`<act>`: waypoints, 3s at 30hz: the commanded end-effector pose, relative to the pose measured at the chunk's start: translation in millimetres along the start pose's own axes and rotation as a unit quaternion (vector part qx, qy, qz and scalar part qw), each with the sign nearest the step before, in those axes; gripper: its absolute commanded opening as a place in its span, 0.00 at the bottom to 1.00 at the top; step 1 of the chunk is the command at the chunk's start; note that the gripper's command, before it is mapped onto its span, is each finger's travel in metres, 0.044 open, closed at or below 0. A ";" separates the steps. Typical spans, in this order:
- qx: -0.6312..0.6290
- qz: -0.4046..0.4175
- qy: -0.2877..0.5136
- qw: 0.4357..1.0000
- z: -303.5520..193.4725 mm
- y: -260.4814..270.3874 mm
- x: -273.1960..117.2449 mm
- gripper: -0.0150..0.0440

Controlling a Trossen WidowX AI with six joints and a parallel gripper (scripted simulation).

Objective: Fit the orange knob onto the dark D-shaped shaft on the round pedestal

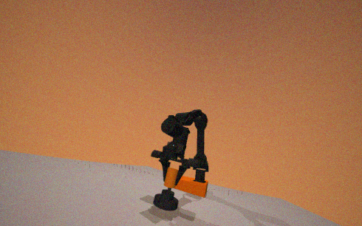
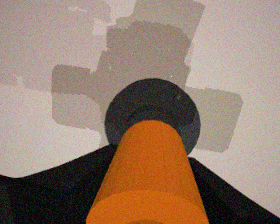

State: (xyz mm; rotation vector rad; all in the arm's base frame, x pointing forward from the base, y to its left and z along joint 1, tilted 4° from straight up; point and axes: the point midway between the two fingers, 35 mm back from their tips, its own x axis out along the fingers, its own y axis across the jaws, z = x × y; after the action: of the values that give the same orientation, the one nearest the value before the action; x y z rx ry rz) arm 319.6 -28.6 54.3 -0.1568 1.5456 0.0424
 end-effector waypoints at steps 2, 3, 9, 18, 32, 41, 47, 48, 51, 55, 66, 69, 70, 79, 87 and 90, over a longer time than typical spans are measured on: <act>0.000 0.001 -0.001 1.000 -2.8 0.6 -4.1 0.25; -0.004 0.001 -0.001 1.000 -2.9 0.6 -4.1 0.25; -0.099 0.001 -0.001 0.995 -2.6 0.3 -5.7 0.25; -0.104 0.001 -0.001 0.995 0.6 -0.3 -4.8 0.25; -0.104 0.001 -0.001 0.995 -1.8 0.6 0.7 0.25; -0.104 0.001 -0.001 0.995 -3.4 0.5 -3.0 0.25; -0.147 0.001 -0.001 0.989 -3.2 0.3 -4.9 0.25; -0.166 0.001 -0.001 0.986 -3.1 0.3 -5.2 0.25; -0.207 0.001 -0.001 0.978 -2.4 0.1 -5.8 0.25; -0.207 0.001 -0.001 0.978 -0.7 -0.3 -5.6 0.25; -0.207 0.001 -0.001 0.978 1.2 -0.3 -0.7 0.25; -0.207 0.001 -0.001 0.978 1.0 -0.2 -0.1 0.25; -0.207 0.001 -0.001 0.978 0.7 -0.1 0.2 0.25; -0.207 0.001 -0.001 0.978 -1.1 0.3 -1.5 0.25; -0.249 0.001 -0.001 0.968 -3.3 0.5 -4.8 0.25; -0.304 0.001 -0.001 0.953 -3.1 0.1 -5.7 0.25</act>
State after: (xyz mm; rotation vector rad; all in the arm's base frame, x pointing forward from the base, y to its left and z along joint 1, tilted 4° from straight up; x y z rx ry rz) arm 316.0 -28.5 55.8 -0.5802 1.5122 0.4640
